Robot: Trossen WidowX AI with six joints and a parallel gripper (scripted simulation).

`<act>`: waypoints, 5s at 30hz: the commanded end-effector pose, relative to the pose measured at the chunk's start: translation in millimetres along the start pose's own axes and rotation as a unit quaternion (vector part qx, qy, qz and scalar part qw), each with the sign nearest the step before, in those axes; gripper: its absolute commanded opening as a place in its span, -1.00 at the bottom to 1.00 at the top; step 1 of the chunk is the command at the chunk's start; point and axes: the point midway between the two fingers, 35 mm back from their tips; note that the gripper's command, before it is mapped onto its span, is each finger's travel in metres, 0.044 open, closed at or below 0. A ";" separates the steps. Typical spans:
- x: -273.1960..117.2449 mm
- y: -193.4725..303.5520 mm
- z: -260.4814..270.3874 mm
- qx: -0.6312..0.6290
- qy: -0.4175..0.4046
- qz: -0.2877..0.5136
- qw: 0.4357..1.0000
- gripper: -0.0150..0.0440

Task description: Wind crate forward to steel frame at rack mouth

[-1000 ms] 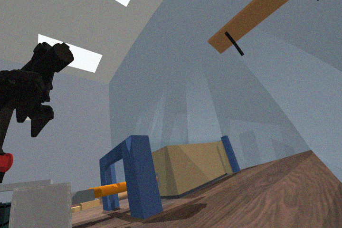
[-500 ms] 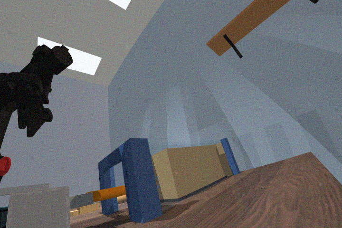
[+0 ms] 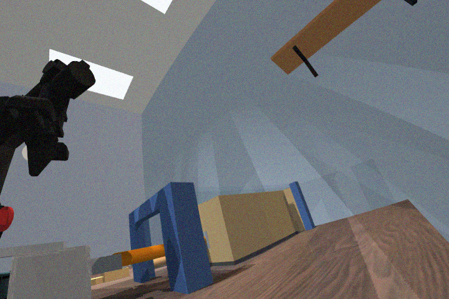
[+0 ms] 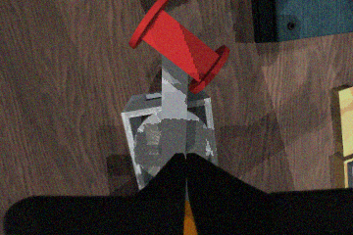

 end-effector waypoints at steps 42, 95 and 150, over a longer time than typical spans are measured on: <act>1.8 -6.6 -0.6 -0.056 0.000 0.000 0.998 -0.22; 63.6 -51.2 -6.6 -0.452 -0.002 0.000 0.892 1.00; 101.8 -52.3 -9.8 -0.452 -0.002 0.000 0.892 -0.49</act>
Point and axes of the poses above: the point midway between the two fingers, 35 mm back from their tips, its own x axis out along the fingers, its own z axis across the jaws, y = z × x, and after that the axes turned 10 degrees about -x, right-handed
